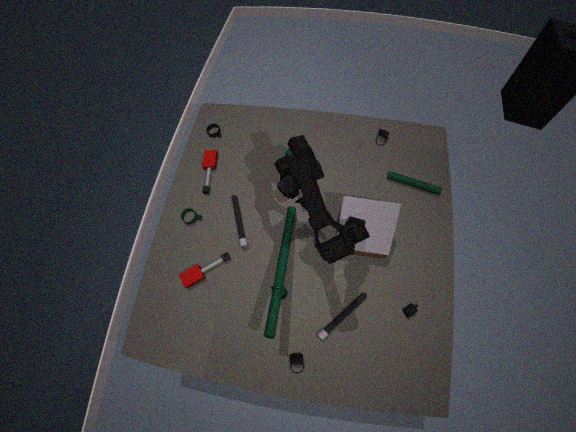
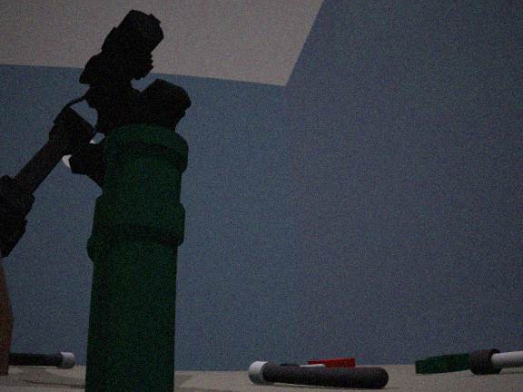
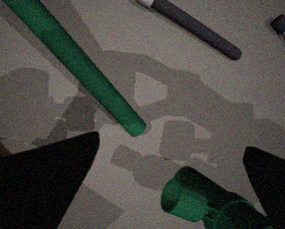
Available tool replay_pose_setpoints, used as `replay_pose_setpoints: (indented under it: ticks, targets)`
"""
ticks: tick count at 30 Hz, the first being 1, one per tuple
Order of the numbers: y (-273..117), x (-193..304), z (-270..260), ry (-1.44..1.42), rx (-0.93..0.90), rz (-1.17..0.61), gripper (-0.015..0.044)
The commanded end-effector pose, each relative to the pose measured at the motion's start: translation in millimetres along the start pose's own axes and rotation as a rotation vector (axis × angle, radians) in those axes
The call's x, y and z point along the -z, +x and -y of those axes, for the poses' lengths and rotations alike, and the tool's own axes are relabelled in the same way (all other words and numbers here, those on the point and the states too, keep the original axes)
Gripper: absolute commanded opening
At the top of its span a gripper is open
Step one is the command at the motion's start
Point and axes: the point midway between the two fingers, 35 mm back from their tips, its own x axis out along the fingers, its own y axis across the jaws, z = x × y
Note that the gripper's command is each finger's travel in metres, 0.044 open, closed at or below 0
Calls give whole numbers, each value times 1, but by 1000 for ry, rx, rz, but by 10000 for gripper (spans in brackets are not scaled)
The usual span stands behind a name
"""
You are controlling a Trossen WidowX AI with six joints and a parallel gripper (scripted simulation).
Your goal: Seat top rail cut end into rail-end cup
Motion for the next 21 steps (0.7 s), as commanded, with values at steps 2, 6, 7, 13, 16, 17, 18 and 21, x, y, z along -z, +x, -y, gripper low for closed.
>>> replay_pose_setpoints:
  ticks: [2,6,7,13,16,17,18,21]
  targets:
    - [3,51,29,-594,-93,-6,440]
    - [7,80,39,-906,-142,30,440]
    - [9,87,41,-974,-153,42,440]
    - [11,98,43,-1098,-169,64,440]
    - [11,98,43,-1098,-169,64,440]
    - [11,98,43,-1098,-169,64,440]
    - [11,98,43,-1098,-169,64,440]
    - [11,98,43,-1098,-169,64,440]
